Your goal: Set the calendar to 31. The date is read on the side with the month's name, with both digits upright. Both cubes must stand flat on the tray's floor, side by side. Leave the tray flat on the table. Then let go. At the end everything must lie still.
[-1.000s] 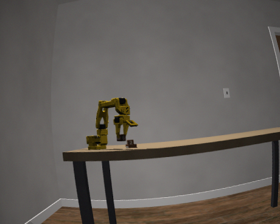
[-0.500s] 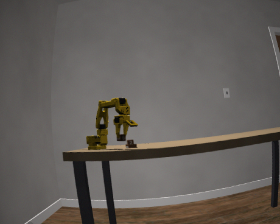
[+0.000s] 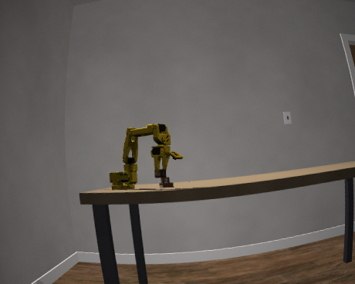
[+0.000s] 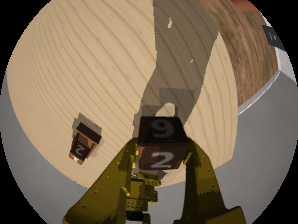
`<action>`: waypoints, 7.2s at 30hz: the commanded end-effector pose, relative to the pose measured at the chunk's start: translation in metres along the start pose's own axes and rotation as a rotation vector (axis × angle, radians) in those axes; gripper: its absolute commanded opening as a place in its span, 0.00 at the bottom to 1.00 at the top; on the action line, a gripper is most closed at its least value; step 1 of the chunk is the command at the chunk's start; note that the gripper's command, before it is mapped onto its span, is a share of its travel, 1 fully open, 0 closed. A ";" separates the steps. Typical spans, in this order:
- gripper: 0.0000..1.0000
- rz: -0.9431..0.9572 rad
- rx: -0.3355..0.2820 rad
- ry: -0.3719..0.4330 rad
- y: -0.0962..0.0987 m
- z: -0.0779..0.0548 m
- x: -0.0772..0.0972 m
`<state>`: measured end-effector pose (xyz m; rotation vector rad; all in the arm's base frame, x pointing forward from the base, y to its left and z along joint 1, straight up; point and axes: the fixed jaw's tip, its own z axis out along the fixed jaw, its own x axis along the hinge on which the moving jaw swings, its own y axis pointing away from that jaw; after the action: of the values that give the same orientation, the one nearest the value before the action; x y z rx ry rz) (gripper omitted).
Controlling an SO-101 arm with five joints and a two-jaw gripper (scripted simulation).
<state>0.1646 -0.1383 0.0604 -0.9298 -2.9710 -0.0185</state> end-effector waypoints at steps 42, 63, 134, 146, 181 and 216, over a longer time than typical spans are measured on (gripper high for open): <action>0.00 -1.855 0.003 -0.061 0.195 0.003 0.212; 0.00 -2.032 0.001 -0.057 0.188 0.005 0.239; 0.00 -2.073 -0.005 -0.067 0.186 0.024 0.241; 0.00 -2.073 -0.005 -0.067 0.186 0.030 0.241; 0.00 -2.073 -0.005 -0.067 0.187 0.042 0.240; 0.00 -2.073 -0.005 -0.067 0.187 0.048 0.240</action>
<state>0.0731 0.1501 0.0194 2.1005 -2.3810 -0.0176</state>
